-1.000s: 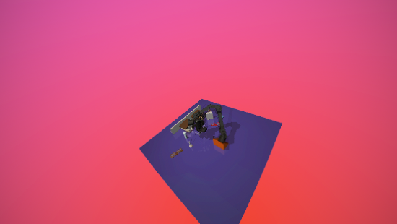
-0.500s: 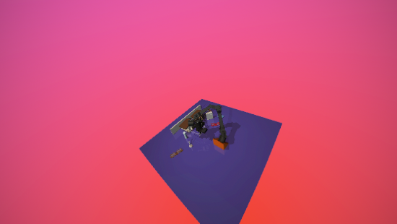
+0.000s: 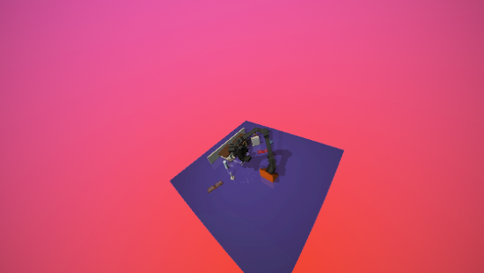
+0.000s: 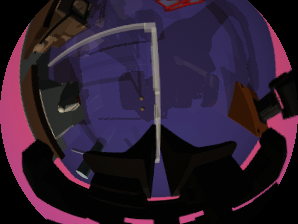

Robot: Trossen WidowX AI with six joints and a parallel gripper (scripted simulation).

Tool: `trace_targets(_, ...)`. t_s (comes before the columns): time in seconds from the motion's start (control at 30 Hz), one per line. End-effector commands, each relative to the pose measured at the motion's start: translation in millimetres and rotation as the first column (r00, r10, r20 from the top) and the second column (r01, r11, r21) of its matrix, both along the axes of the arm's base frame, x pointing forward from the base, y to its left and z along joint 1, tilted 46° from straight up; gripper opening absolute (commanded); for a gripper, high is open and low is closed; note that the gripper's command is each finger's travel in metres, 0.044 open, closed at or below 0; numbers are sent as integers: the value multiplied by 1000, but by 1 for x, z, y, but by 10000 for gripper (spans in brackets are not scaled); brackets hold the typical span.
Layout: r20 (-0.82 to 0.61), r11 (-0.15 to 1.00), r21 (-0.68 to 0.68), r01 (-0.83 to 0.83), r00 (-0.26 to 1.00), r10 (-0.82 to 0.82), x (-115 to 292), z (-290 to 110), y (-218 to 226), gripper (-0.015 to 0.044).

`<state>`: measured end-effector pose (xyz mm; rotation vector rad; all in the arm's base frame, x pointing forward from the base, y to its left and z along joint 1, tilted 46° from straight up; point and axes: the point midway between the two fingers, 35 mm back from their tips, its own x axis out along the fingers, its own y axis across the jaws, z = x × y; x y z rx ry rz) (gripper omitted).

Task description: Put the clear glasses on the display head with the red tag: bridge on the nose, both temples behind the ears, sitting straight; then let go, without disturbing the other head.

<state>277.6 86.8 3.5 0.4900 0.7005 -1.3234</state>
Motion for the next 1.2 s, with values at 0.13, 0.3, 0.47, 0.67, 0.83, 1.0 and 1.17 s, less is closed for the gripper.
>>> trace_targets(0.13,7,1000,-1,-6,1000,6,13,0,4,0)
trace_targets(0.3,5,1000,-5,-4,1000,4,20,0,5,0)
trace_targets(0.47,5,1000,-5,-3,1000,3,28,-1,7,0)
trace_targets(0.67,6,1000,-5,-3,1000,3,36,-1,8,0)
trace_targets(0.83,6,1000,-5,-3,1000,3,44,-2,10,0)
trace_targets(1.0,7,1000,-5,-3,1000,3,51,-2,11,0)
trace_targets(1.17,7,1000,-4,-3,1000,3,58,-3,12,0)
